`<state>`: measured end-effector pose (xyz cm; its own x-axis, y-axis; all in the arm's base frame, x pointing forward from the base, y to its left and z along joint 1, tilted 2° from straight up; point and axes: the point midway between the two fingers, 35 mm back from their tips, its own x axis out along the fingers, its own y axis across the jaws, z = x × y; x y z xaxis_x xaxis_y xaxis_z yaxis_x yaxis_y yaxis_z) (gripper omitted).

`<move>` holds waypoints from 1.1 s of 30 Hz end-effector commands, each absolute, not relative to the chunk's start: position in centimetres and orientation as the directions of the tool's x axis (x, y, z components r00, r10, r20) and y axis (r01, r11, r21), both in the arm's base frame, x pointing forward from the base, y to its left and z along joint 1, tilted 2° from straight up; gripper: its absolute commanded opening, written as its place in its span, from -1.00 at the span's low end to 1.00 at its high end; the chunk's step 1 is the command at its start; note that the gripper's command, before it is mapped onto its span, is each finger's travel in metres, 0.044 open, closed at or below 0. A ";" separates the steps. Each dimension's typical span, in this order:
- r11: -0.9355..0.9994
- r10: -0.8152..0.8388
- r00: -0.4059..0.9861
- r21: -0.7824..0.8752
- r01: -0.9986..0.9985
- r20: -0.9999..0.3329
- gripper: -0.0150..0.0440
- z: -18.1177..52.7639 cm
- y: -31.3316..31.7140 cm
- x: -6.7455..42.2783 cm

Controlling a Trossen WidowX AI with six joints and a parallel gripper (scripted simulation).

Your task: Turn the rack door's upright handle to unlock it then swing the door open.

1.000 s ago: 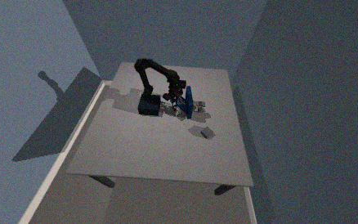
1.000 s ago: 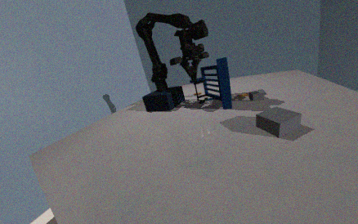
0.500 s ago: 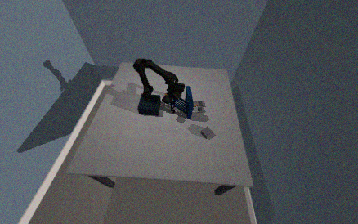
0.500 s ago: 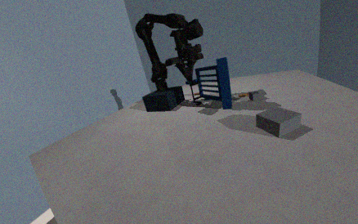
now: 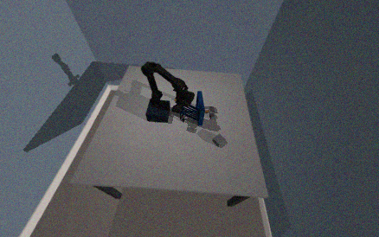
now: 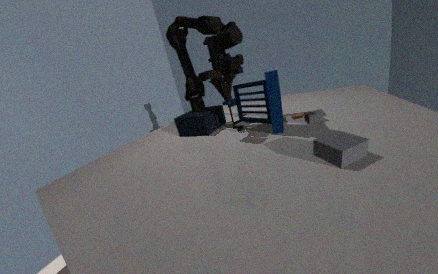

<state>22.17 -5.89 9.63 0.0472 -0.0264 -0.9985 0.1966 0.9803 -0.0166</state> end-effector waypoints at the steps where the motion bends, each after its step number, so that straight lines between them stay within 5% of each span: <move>1: 0.992 -0.022 0.052 -0.015 0.128 -0.998 -0.42 9.7 -6.5 22.3; 33: 0.952 -0.028 0.053 -0.043 -0.305 -0.998 -0.42 9.9 -13.1 23.8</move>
